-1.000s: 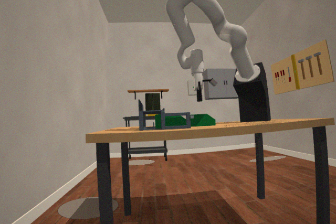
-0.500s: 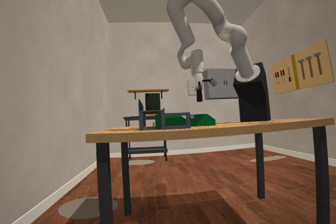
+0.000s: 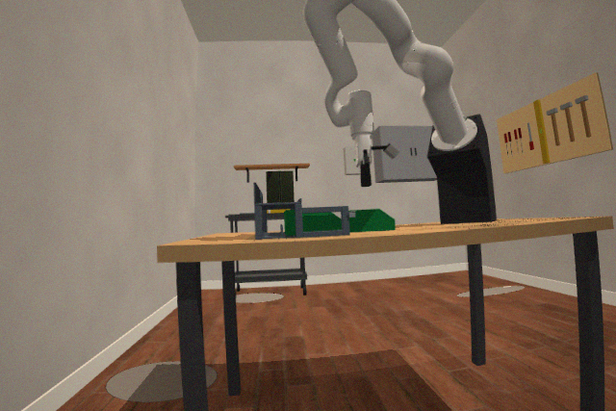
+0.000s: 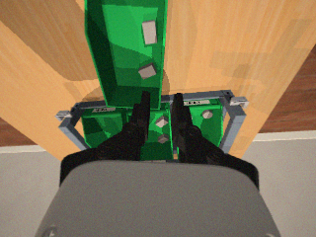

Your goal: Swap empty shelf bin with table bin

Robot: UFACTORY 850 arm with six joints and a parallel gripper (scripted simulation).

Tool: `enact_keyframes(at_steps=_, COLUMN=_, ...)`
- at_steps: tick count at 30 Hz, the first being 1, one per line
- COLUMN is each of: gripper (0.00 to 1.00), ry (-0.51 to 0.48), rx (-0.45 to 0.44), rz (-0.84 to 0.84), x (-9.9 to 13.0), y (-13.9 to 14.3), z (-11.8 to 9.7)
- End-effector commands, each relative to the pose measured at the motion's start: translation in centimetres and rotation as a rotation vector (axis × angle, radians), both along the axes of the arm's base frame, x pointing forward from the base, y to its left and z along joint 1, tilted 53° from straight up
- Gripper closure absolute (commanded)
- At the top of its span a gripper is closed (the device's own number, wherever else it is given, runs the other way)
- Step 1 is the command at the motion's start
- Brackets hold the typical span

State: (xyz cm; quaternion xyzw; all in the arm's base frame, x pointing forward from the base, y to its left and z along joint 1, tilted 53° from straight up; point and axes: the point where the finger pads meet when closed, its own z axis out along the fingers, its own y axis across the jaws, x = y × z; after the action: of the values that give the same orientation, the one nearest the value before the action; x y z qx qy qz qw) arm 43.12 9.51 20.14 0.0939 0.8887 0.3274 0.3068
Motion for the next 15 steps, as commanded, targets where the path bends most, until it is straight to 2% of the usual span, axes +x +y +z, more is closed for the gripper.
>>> enact_keyframes(at_steps=1, gripper=0.74, ry=0.0, rx=0.0, rz=0.0, x=0.0, y=-0.02, z=0.02)
enact_keyframes(at_steps=15, gripper=0.74, ry=0.0, rx=0.0, rz=0.0, x=0.08, y=0.05, z=-0.06)
